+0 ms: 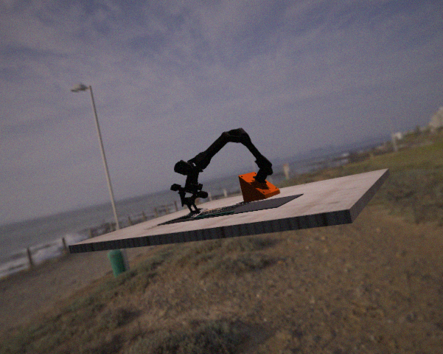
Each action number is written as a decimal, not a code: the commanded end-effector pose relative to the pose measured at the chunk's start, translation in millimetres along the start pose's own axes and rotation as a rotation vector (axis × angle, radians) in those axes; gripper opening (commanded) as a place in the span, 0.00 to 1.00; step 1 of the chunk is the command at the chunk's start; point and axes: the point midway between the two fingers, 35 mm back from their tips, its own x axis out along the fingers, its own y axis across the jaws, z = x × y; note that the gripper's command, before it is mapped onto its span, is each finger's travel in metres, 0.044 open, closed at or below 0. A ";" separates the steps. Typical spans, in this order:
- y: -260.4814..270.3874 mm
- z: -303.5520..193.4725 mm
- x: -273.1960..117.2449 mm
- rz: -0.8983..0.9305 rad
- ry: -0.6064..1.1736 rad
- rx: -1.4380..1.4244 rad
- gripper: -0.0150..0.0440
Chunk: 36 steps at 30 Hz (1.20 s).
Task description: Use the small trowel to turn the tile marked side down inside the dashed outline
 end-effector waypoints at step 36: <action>163.8 235.2 -54.1 -0.065 0.593 0.591 0.25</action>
